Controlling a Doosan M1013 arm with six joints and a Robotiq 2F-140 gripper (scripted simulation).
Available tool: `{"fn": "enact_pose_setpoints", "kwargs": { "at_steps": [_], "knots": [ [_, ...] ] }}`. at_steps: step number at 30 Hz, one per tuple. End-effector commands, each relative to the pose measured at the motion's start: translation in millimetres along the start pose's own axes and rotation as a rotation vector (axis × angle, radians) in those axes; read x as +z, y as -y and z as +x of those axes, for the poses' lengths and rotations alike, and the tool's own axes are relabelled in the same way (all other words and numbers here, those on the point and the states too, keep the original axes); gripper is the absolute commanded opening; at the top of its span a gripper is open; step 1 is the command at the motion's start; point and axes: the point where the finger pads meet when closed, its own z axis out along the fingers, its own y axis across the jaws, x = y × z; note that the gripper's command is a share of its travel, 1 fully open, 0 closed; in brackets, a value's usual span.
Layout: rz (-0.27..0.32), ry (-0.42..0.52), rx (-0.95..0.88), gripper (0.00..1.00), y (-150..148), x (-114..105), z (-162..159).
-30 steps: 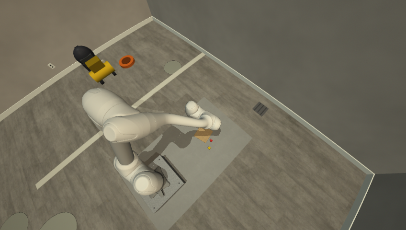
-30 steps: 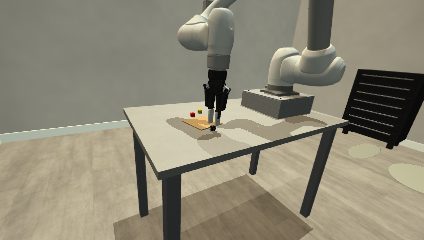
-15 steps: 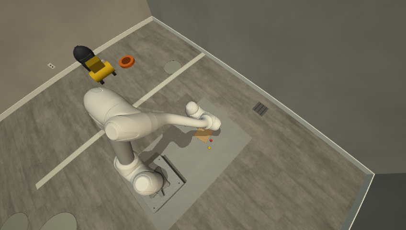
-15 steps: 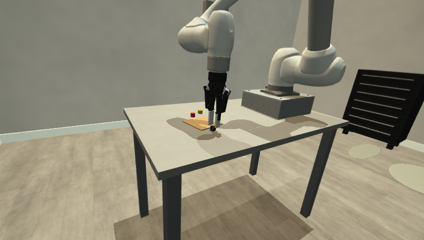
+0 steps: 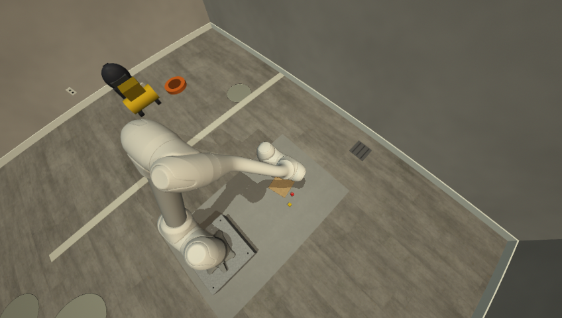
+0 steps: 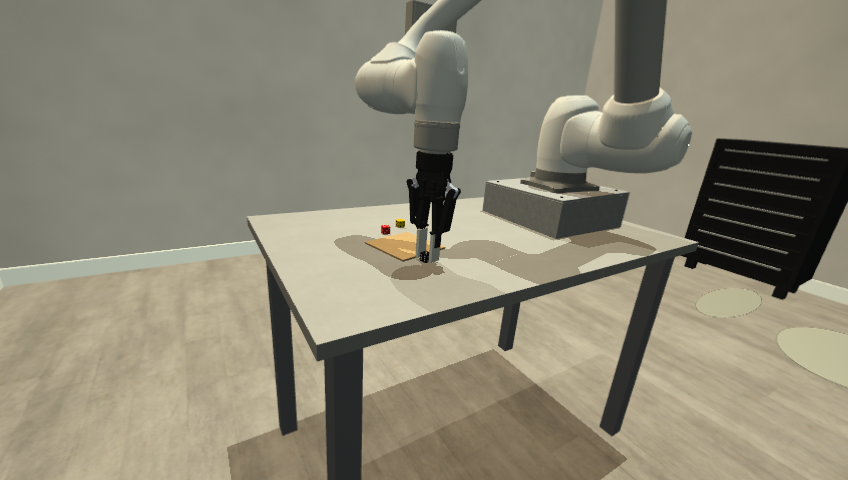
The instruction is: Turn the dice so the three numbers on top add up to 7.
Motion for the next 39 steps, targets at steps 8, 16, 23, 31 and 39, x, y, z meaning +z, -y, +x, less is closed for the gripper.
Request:
{"fn": "enact_pose_setpoints", "kwargs": {
  "at_steps": [8, 16, 23, 31, 39],
  "knots": [
    [0.000, 0.000, 0.000, 0.21, 0.0, 0.7, 0.0],
    [0.000, 0.000, 0.000, 0.21, 0.0, 0.7, 0.0],
    [0.000, 0.000, 0.000, 0.21, 0.0, 0.7, 0.0],
    [0.000, 0.000, 0.000, 0.21, 0.0, 0.7, 0.0],
    [0.000, 0.000, 0.000, 0.09, 0.0, 0.7, 0.0]
  ]
}}
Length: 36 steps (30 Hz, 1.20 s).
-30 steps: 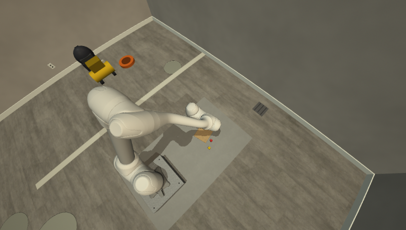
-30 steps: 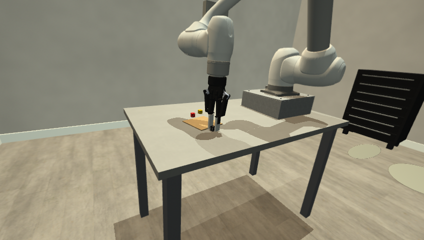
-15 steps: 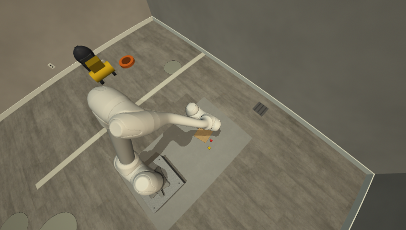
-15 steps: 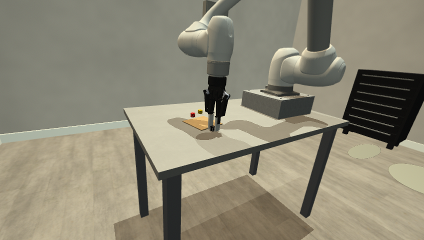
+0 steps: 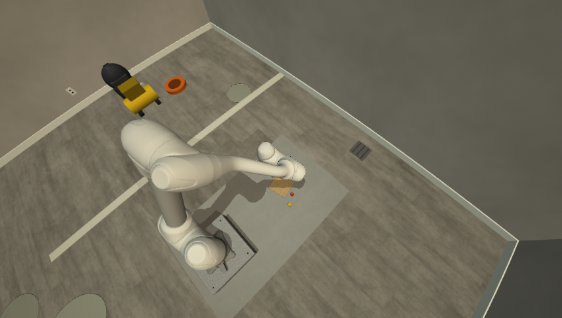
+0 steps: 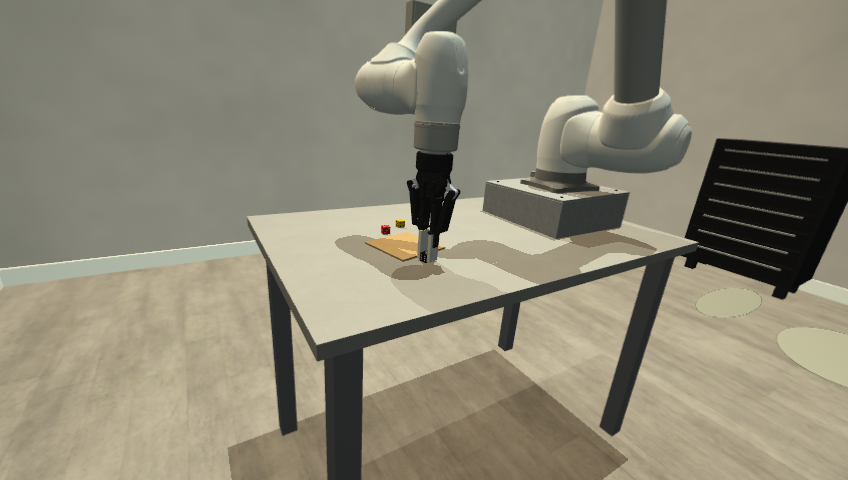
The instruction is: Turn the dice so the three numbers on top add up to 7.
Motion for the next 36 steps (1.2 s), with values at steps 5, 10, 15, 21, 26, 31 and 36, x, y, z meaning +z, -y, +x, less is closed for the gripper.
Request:
{"fn": "enact_pose_setpoints", "kwargs": {
  "at_steps": [5, 10, 15, 21, 26, 31, 36],
  "knots": [
    [0.000, 0.000, 0.000, 0.09, 0.0, -0.1, 0.0],
    [0.000, 0.000, 0.000, 0.09, 0.0, -0.1, 0.0],
    [0.000, 0.000, 0.000, 0.09, 0.0, -0.1, 0.0],
    [0.000, 0.000, 0.000, 0.09, 0.0, -0.1, 0.0],
    [0.000, 0.000, 0.000, 0.09, 0.0, -0.1, 0.0],
    [0.000, 0.000, 0.000, 0.09, 0.0, -0.1, 0.0],
    [0.000, 0.000, 0.000, 0.09, 0.0, -3.4, 0.0]
  ]
}}
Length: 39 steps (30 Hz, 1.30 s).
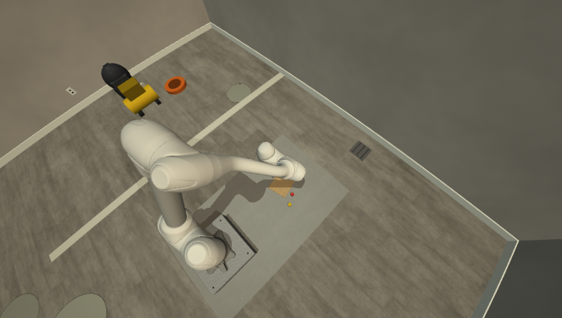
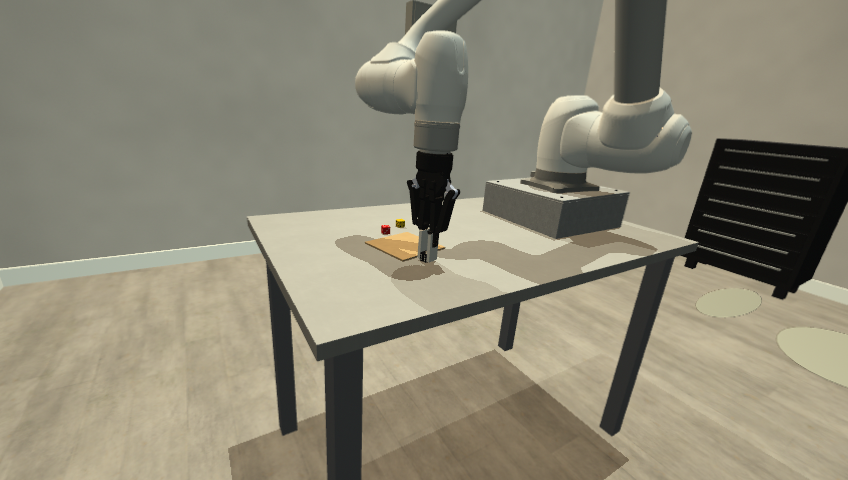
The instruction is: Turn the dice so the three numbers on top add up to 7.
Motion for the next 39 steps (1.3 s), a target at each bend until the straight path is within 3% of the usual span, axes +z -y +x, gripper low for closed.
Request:
{"fn": "enact_pose_setpoints", "kwargs": {
  "at_steps": [1, 7, 9, 18, 33, 39],
  "knots": [
    [0.000, 0.000, 0.000, 0.09, 0, -5, 0],
    [0.000, 0.000, 0.000, 0.09, 0, -39, 0],
    [0.000, 0.000, 0.000, 0.09, 0, -39, 0],
    [0.000, 0.000, 0.000, 0.09, 0, -95, 0],
    [0.003, -0.003, 0.003, 0.09, 1, -99, 1],
    [0.067, -0.055, 0.072, 0.09, 22, -100, 19]
  ]
}}
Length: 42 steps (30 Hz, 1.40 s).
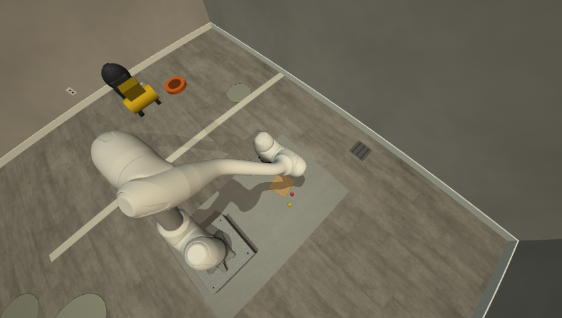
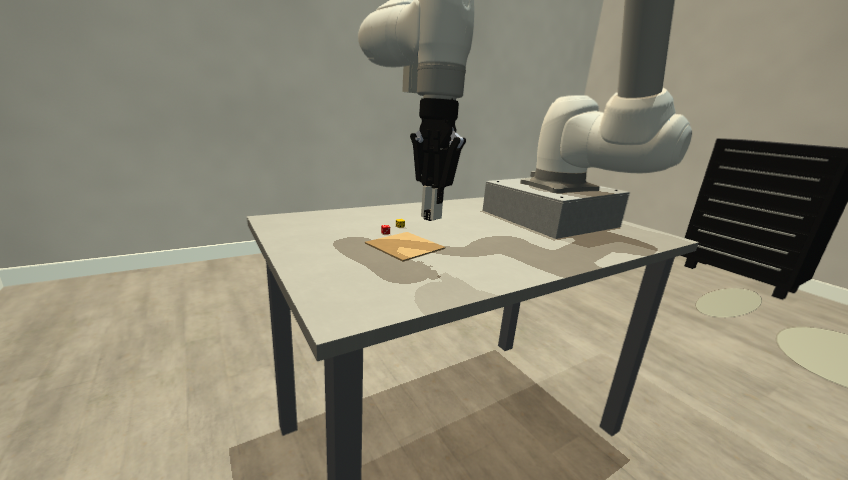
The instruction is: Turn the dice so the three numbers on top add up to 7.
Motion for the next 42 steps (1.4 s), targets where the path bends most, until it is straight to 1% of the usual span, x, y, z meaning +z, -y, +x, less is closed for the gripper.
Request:
{"fn": "enact_pose_setpoints", "kwargs": {
  "at_steps": [1, 2, 4, 7, 8, 9, 10, 11, 13, 14, 15, 16, 17, 19, 22, 23, 24, 29, 36, 38, 40, 42],
  "knots": [
    [0.062, -0.051, 0.068, 0.09, 20, -1, 17],
    [0.086, -0.072, 0.097, 0.09, 28, -1, 25],
    [0.086, -0.072, 0.097, 0.09, 28, -1, 25],
    [0.172, -0.148, 0.210, 0.09, 53, -7, 53],
    [0.176, -0.151, 0.216, 0.09, 54, -8, 55],
    [0.202, -0.175, 0.254, 0.09, 60, -10, 64],
    [0.211, -0.183, 0.267, 0.09, 62, -11, 67],
    [0.236, -0.207, 0.305, 0.09, 68, -14, 77],
    [0.267, -0.238, 0.358, 0.09, 74, -18, 90],
    [0.283, -0.253, 0.385, 0.09, 77, -21, 96],
    [0.283, -0.253, 0.386, 0.09, 77, -21, 96],
    [0.313, -0.283, 0.441, 0.09, 81, -26, 109],
    [0.320, -0.291, 0.455, 0.09, 82, -27, 112],
    [0.353, -0.326, 0.522, 0.09, 85, -33, 127],
    [0.357, -0.330, 0.529, 0.09, 86, -34, 128],
    [0.392, -0.369, 0.610, 0.09, 87, -41, 145],
    [0.407, -0.385, 0.647, 0.09, 87, -45, 152],
    [0.458, -0.446, 0.790, 0.09, 82, -57, 176],
    [0.520, -0.530, 1.029, 0.09, 63, -73, 207],
    [0.520, -0.530, 1.029, 0.09, 63, -73, 207],
    [0.542, -0.566, 1.157, 0.09, 48, -79, 218],
    [0.550, -0.579, 1.209, 0.09, 42, -81, 222]
  ]
}}
